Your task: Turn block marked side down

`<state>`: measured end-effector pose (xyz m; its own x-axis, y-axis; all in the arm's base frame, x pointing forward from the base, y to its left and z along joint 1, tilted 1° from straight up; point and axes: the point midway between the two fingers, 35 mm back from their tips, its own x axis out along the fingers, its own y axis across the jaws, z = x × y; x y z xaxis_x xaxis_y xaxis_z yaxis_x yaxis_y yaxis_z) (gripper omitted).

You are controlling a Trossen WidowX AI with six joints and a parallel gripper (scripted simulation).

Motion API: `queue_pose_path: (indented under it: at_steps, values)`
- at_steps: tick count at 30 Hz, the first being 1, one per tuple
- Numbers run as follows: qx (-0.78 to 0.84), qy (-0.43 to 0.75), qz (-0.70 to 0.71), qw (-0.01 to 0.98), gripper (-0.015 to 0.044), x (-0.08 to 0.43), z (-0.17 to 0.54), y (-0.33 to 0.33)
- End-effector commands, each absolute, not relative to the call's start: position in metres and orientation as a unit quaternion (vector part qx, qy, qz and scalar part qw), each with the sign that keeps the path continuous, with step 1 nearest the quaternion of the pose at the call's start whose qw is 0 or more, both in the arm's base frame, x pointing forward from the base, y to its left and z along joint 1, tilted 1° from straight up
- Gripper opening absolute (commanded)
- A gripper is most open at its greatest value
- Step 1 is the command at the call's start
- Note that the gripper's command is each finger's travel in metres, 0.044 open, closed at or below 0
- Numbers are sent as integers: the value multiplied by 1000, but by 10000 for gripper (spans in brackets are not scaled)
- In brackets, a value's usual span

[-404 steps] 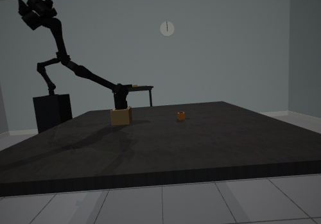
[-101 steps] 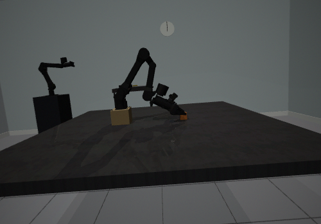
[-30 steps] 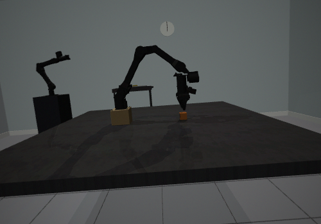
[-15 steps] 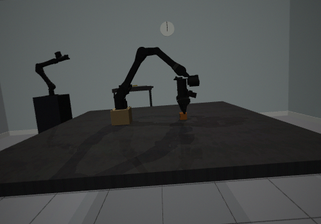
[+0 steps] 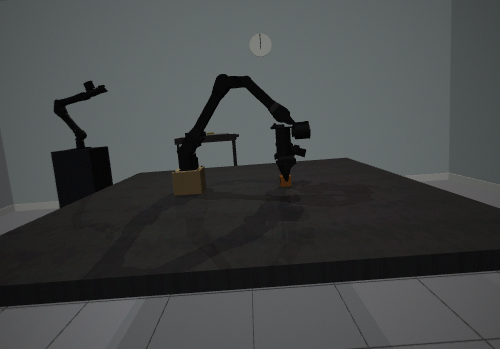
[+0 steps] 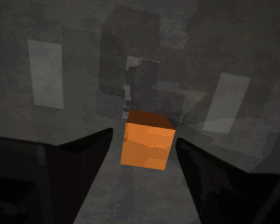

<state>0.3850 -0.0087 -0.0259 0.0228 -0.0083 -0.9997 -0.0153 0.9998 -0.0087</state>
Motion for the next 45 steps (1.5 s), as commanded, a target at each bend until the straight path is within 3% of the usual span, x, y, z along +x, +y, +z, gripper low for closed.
queue_pose_path:
  at_steps: [1, 2, 20, 23, 45]
  values:
    - [-9, 699, 0, 715, 230, 385, -27, -9]
    - [-9, 699, 0, 715, 204, 385, -27, -9]
    - [-9, 699, 0, 715, 84, 385, -27, -9]
    - [-9, 699, 0, 715, 5, 385, -15, -9]
    - [-8, 610, 1, 793, 0, 388, -7, -9]
